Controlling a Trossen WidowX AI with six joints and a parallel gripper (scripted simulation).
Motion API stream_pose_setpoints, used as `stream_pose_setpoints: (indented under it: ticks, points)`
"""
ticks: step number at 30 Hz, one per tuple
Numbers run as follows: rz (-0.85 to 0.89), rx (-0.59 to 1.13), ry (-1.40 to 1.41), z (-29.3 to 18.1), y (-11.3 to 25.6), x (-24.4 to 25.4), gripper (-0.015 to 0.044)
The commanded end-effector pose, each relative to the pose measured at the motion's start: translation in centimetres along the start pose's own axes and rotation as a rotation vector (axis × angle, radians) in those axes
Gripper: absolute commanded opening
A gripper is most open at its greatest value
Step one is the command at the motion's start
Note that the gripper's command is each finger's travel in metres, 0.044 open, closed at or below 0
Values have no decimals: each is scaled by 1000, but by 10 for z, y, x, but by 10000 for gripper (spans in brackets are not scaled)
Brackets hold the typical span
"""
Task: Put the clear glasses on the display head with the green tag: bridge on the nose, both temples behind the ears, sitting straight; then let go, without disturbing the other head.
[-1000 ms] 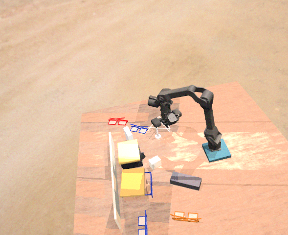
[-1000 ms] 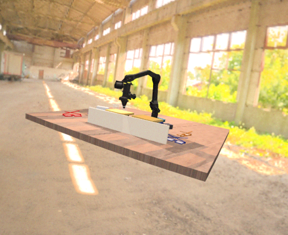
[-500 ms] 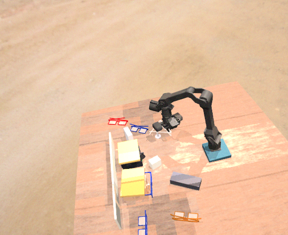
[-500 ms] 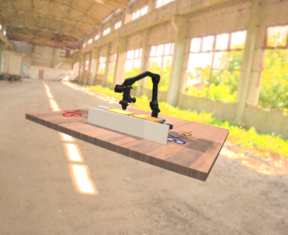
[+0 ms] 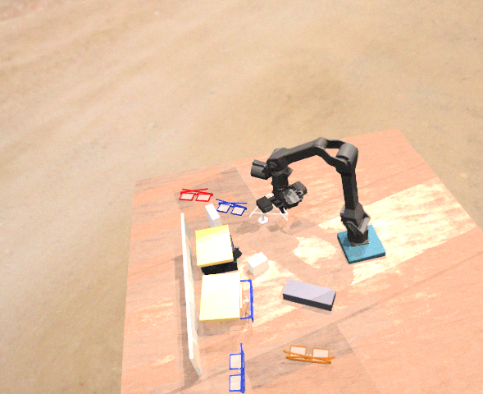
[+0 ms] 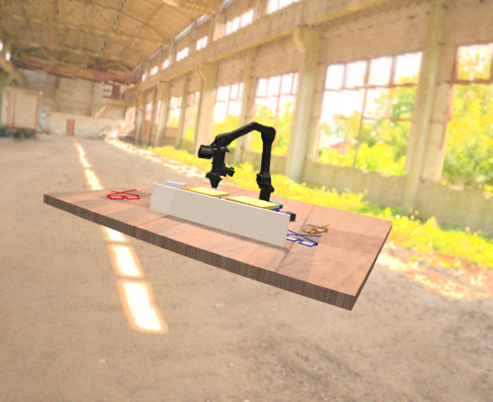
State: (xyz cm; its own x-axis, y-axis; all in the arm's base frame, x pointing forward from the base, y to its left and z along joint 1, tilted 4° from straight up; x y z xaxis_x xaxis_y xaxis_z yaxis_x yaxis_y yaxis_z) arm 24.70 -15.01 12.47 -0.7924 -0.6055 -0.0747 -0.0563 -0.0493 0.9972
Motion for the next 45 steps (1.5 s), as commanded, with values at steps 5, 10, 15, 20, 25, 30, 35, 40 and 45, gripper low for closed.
stream_pose_setpoints:
  ticks: [5,10,15,20,25,30,35,40,45]
  points:
    - [-2,-4,-4,6,-1,2,0]
    - [-2,-4,-4,9,-1,2,0]
    - [-2,-4,-4,12,-1,3,0]
    - [-2,-4,-4,15,-1,4,0]
    - [-2,-4,-4,18,-1,4,0]
    - [-2,-5,-4,21,-1,4,0]
    - [-2,-5,-4,25,-1,4,0]
    - [-2,-5,-4,28,-1,5,0]
    - [-2,-5,-4,31,-1,4,0]
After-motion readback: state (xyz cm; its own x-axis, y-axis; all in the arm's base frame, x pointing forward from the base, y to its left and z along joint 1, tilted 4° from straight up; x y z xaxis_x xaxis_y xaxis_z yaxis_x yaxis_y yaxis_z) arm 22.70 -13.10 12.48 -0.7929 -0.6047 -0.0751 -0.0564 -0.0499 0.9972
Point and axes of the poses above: the point midway between the two fingers, 35 mm back from their tips, its own y axis back along the fingers, its own x axis across the jaws, z = x × y, the point moved 5 cm from there along y, back along the fingers, and after that the axes turned 13 degrees about y, right-handed, at the moved point
